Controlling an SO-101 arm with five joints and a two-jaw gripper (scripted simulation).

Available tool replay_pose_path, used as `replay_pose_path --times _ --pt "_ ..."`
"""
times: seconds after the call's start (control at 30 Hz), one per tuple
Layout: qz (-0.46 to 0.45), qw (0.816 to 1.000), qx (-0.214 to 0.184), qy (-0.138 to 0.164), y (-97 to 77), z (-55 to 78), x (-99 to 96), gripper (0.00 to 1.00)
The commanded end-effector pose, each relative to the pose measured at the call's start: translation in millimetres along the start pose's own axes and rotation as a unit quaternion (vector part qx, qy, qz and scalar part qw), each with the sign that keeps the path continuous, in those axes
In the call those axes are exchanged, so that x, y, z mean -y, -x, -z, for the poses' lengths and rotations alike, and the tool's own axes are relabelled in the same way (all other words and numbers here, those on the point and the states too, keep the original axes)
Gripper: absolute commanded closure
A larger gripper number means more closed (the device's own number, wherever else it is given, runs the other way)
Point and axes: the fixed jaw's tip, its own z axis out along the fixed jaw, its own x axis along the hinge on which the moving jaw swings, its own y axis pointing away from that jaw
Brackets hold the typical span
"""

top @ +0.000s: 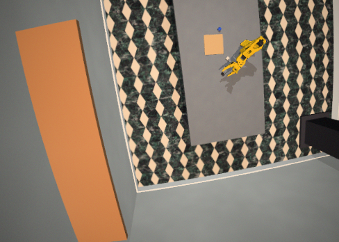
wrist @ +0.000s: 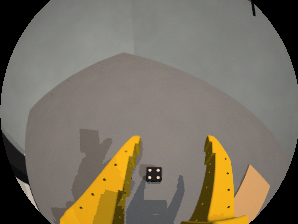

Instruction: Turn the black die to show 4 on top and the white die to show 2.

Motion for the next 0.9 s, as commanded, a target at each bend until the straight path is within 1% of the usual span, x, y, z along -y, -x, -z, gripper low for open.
replay_pose_path --times 0.0,0.03,0.13,0.23,0.37,0.5,0.87 --pt "0.003 0.998 0.065 -0.003 29.9 6.3 1.7 0.71" --pt "0.003 0.998 0.065 -0.003 29.9 6.3 1.7 0.71" --pt "0.003 0.994 0.111 -0.003 49.5 13.0 1.5 0.72" --pt "0.003 0.989 0.149 -0.003 65.5 20.1 1.4 0.72" --pt "0.003 0.984 0.181 -0.003 78.4 26.9 1.2 0.72" --pt "0.003 0.982 0.189 -0.003 81.8 28.9 1.2 0.72" --pt "0.003 0.983 0.183 -0.003 82.2 27.3 1.1 0.72"
